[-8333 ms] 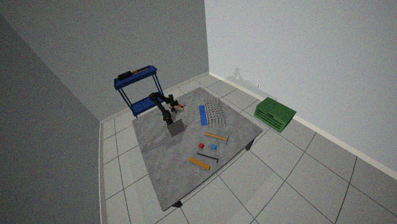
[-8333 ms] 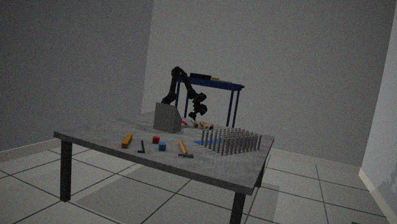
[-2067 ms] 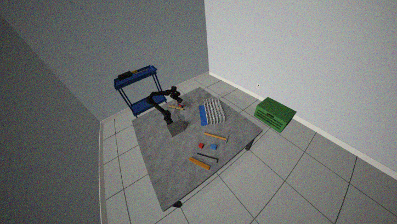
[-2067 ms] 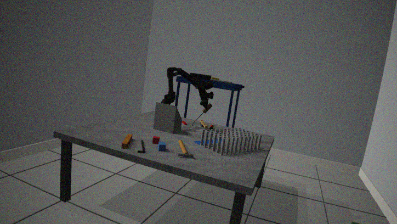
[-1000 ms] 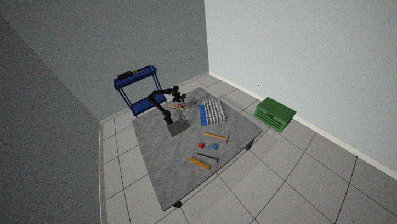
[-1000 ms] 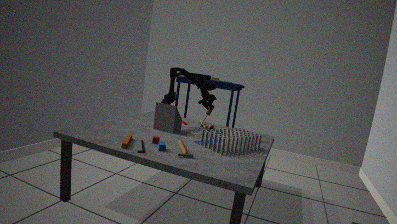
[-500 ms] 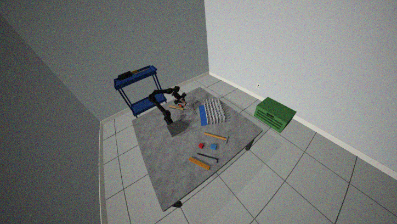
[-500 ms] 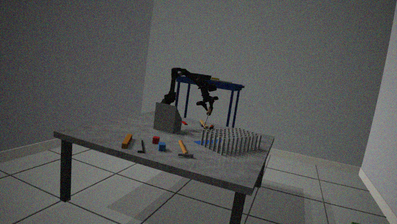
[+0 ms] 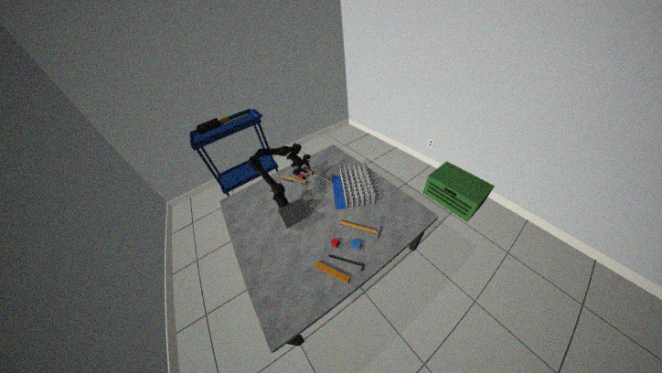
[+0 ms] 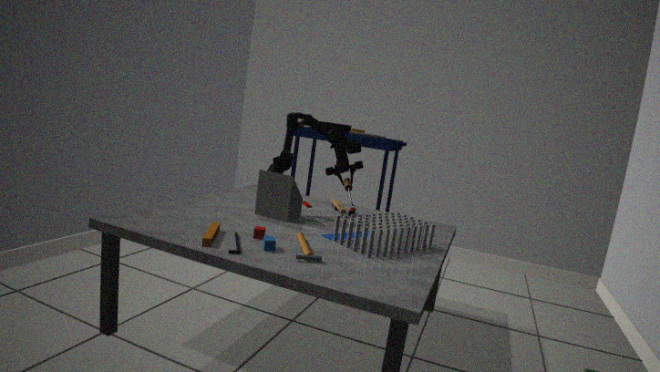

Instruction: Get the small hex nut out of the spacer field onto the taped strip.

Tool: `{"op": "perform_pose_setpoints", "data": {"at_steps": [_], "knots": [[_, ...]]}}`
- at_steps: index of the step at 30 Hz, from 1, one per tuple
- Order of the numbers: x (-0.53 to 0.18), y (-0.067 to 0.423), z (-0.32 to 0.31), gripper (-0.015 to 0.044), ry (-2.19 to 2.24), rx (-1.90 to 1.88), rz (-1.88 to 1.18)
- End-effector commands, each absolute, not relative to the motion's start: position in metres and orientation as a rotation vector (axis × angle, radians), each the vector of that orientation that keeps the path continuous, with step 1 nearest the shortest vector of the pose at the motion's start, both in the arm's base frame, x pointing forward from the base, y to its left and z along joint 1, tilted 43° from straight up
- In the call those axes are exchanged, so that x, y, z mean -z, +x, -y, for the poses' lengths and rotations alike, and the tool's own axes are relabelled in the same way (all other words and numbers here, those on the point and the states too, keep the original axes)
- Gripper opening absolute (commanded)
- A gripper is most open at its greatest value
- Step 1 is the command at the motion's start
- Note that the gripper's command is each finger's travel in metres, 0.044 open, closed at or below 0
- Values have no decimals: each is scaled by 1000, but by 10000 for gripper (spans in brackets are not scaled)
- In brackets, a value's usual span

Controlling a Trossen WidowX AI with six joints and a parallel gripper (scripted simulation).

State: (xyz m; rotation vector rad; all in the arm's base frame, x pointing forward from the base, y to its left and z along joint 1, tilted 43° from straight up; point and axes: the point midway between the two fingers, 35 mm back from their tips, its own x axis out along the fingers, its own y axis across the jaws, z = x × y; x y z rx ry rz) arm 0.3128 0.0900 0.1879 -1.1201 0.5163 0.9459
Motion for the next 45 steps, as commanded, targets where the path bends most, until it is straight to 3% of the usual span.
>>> {"op": "perform_pose_setpoints", "data": {"at_steps": [1,24,31,45], "knots": [[-185,315,-84,0,-1272,-984,-500],[-167,312,-56,0,-1996,-1302,-367],[-166,312,-55,0,-2015,-1314,-362],[-101,335,-114,0,-2004,-1315,-366]]}}
